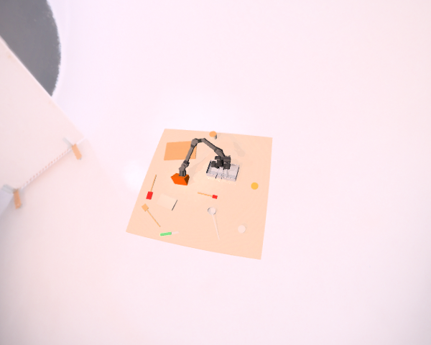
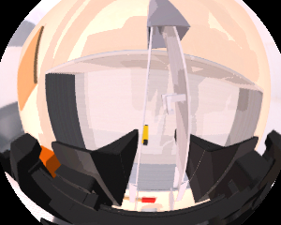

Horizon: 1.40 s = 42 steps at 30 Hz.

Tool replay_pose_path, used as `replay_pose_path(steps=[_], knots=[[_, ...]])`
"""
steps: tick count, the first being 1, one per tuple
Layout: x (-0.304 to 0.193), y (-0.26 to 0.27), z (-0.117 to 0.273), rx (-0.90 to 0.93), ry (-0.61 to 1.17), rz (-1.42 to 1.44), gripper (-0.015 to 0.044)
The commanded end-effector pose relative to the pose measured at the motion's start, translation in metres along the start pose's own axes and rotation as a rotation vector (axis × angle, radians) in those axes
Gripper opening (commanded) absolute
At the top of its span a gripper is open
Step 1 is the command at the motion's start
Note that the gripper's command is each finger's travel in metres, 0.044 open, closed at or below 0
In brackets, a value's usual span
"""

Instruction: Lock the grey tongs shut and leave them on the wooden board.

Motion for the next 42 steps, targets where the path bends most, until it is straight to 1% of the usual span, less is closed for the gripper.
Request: replay_pose_path(steps=[1, 25, 31, 32, 35, 40, 42], knots=[[0.0, 0.0, 0.0, -0.001, 0.0, 0.002, 0.0181], [0.0, 0.0, 0.0, -0.001, 0.0, 0.002, 0.0021], [0.0, -0.001, 0.002, -0.001, 0.001, 0.002, -0.0137], [0.0, -0.002, 0.007, -0.001, 0.002, 0.001, -0.015], [0.0, -0.006, 0.031, -0.001, 0.006, 0.0, -0.015], [-0.001, -0.005, 0.103, 0.003, 0.006, -0.005, -0.015], [-0.001, -0.002, 0.123, 0.004, 0.002, -0.006, -0.015]])
Point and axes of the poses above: the point midway between the two fingers, 35 mm back from their tips, its own z axis back along the fingers, its own y axis across the jaws, x = y × z, the point moved 6 cm from there along z, back along the fingers, and after that the axes turned 8 degrees about -z, right-handed, at the moved point
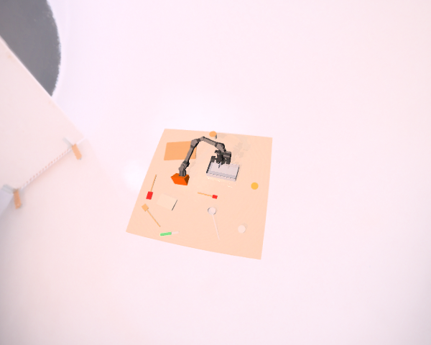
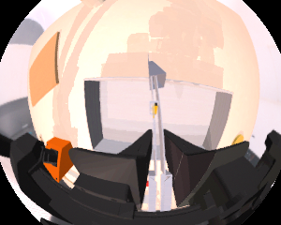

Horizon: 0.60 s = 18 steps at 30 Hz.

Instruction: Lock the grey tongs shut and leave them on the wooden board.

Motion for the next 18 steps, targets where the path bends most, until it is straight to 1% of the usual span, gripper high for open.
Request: replay_pose_path(steps=[1, 12, 18], knots=[[-0.01, 0.004, 0.046, -0.02, 0.004, -0.024, -0.015], [-0.011, 0.004, 0.044, -0.018, 0.001, -0.032, -0.015], [-0.015, 0.003, 0.06, -0.09, 0.014, -0.078, -0.015]])
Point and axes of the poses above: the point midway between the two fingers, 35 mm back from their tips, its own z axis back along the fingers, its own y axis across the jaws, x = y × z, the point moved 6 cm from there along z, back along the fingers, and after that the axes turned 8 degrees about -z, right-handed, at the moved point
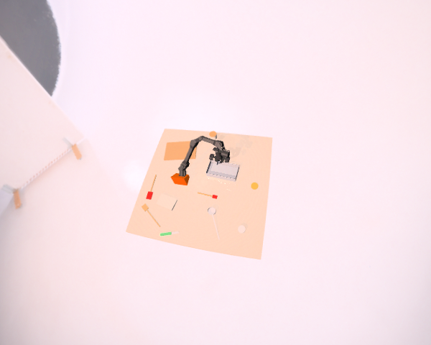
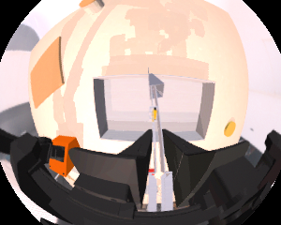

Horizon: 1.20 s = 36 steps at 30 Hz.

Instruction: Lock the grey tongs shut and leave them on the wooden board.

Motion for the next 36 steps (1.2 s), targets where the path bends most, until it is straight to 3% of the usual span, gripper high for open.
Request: replay_pose_path(steps=[1, 13, 36], knots=[[-0.002, 0.0, 0.011, -0.046, 0.006, -0.025, -0.015], [0.031, 0.02, 0.009, -0.057, 0.019, -0.081, -0.015], [0.139, 0.152, -0.003, -0.023, 0.028, -0.342, -0.015]])
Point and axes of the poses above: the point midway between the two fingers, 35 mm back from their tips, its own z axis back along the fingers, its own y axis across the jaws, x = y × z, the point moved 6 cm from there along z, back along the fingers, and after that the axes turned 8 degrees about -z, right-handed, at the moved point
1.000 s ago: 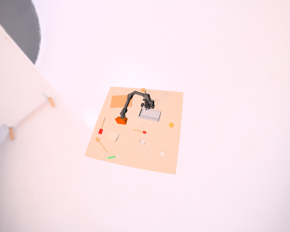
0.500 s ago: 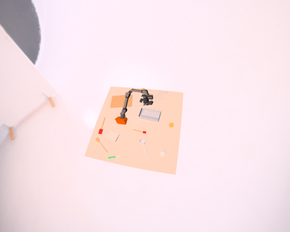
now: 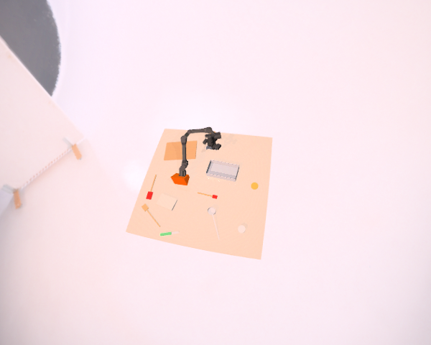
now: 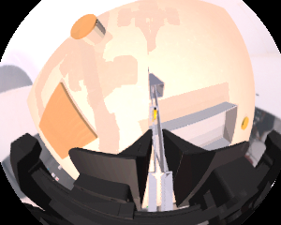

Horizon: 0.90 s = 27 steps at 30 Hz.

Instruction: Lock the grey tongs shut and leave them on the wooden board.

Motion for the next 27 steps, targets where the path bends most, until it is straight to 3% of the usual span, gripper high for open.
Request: replay_pose_path(steps=[1, 16, 27], knots=[[0.002, 0.025, 0.001, 0.004, 0.0, -0.046, -0.015], [-0.009, 0.12, 0.014, 0.061, -0.021, -0.222, -0.015], [-0.011, 0.131, 0.01, 0.059, 0.008, -0.251, -0.015]])
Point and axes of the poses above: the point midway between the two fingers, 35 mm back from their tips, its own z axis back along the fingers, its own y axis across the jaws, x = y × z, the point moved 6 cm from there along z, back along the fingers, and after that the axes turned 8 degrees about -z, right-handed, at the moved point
